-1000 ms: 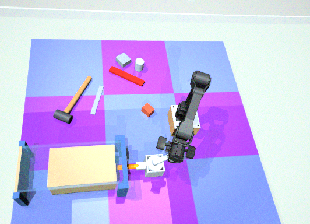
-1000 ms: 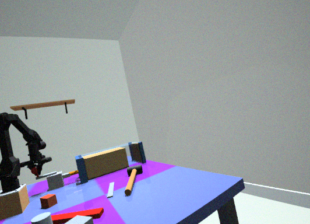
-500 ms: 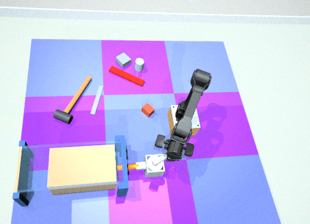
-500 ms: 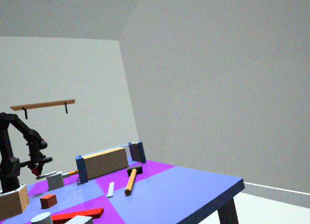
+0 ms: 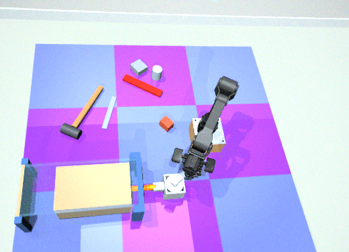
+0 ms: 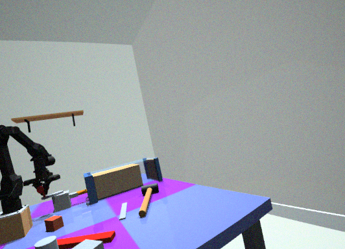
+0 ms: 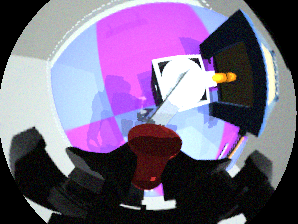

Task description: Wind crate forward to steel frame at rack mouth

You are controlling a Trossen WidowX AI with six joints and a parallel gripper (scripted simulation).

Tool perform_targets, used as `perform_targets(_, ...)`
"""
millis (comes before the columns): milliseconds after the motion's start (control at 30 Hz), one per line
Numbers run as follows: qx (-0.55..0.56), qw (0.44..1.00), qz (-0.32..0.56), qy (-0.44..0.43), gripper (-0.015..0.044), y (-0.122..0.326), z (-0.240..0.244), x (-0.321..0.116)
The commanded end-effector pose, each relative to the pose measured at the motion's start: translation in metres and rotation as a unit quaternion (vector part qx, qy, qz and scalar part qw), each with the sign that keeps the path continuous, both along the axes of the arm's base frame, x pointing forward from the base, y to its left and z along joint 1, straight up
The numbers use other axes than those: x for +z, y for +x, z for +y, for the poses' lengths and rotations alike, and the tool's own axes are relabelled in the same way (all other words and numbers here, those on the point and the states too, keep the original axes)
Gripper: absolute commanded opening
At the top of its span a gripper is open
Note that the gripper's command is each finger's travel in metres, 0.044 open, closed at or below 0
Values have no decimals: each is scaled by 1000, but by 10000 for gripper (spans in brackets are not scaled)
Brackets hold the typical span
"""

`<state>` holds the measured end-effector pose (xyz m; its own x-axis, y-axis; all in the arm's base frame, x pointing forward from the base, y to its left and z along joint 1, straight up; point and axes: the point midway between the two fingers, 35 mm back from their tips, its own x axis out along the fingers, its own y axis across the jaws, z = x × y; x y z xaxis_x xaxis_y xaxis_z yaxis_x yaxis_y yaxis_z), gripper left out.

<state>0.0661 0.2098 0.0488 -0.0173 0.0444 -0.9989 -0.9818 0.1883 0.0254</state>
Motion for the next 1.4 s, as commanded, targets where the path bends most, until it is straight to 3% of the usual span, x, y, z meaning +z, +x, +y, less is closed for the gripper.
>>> perform_targets(0,-4,1000,-10,-10,0,8,-10,1)
perform_targets(1367,-4,1000,-12,-11,0,48,-25,1)
